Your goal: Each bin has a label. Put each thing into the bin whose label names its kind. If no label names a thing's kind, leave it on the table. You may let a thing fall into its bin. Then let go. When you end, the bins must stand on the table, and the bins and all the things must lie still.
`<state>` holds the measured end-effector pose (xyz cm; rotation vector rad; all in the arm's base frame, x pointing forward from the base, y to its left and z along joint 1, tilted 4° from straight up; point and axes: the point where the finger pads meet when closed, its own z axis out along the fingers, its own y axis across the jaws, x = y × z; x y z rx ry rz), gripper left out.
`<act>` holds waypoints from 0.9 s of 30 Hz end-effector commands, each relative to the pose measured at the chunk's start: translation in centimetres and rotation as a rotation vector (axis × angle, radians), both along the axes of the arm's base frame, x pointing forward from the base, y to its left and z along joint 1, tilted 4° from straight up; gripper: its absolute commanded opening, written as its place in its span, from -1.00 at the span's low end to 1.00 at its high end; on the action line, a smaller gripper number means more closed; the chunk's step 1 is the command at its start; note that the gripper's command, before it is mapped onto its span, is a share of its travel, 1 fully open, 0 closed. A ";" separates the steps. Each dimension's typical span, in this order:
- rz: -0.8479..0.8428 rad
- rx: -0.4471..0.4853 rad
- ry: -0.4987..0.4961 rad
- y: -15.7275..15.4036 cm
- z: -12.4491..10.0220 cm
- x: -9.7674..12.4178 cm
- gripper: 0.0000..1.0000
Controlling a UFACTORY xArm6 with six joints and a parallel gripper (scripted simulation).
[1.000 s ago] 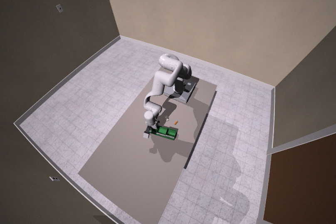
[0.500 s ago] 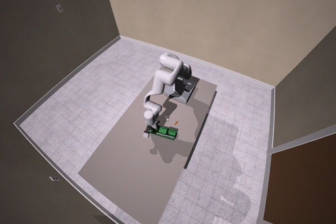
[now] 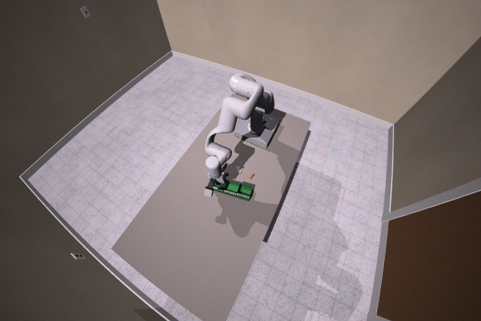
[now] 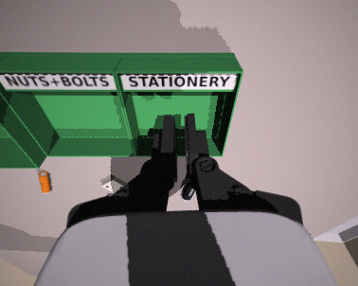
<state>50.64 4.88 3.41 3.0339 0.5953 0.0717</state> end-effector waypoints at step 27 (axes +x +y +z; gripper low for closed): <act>0.000 0.001 -0.004 6.8 3.0 -2.2 -0.85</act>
